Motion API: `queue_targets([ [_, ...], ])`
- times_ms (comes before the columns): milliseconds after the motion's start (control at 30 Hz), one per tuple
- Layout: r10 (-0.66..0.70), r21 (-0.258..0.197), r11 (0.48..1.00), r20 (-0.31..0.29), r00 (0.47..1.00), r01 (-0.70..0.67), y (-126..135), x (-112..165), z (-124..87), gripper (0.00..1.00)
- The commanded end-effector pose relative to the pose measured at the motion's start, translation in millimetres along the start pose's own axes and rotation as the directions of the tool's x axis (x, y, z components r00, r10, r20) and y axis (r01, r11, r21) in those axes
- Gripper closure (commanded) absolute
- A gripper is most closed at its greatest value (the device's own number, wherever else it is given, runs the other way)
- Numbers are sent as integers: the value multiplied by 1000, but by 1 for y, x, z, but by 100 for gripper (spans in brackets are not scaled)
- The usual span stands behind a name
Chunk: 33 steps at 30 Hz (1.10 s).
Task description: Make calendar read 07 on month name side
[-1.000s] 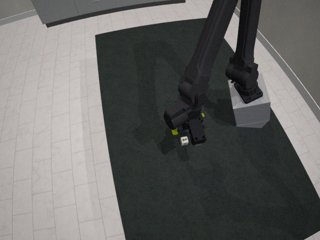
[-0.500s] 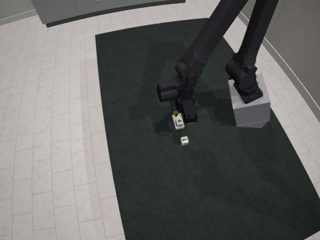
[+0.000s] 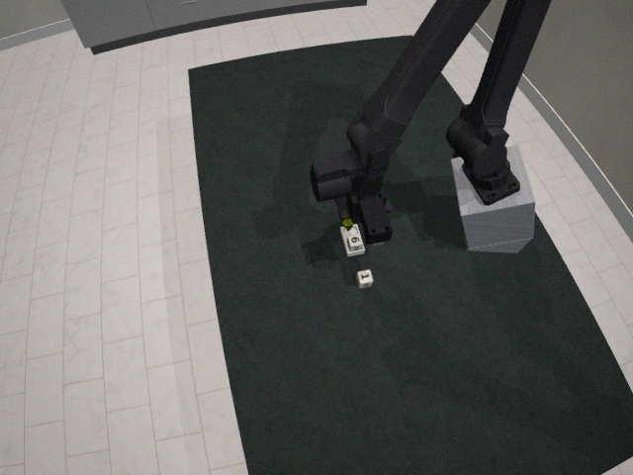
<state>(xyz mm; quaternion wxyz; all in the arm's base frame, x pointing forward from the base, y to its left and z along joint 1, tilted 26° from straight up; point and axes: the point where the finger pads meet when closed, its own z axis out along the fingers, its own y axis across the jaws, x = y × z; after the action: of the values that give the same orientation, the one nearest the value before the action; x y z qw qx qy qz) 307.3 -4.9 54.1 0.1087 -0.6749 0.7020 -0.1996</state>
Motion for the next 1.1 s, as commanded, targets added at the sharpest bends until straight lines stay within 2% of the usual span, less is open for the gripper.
queue_targets([
  [0, -1, 17, 1000, 2, 1000, 1, -7, 2, -4, 55],
  [533, -1, 16, 1000, 2, 1000, 1, -7, 2, -3, 55],
  [1067, -3, 1, 1000, 1, 1000, 3, 0, 2, 13, 55],
])
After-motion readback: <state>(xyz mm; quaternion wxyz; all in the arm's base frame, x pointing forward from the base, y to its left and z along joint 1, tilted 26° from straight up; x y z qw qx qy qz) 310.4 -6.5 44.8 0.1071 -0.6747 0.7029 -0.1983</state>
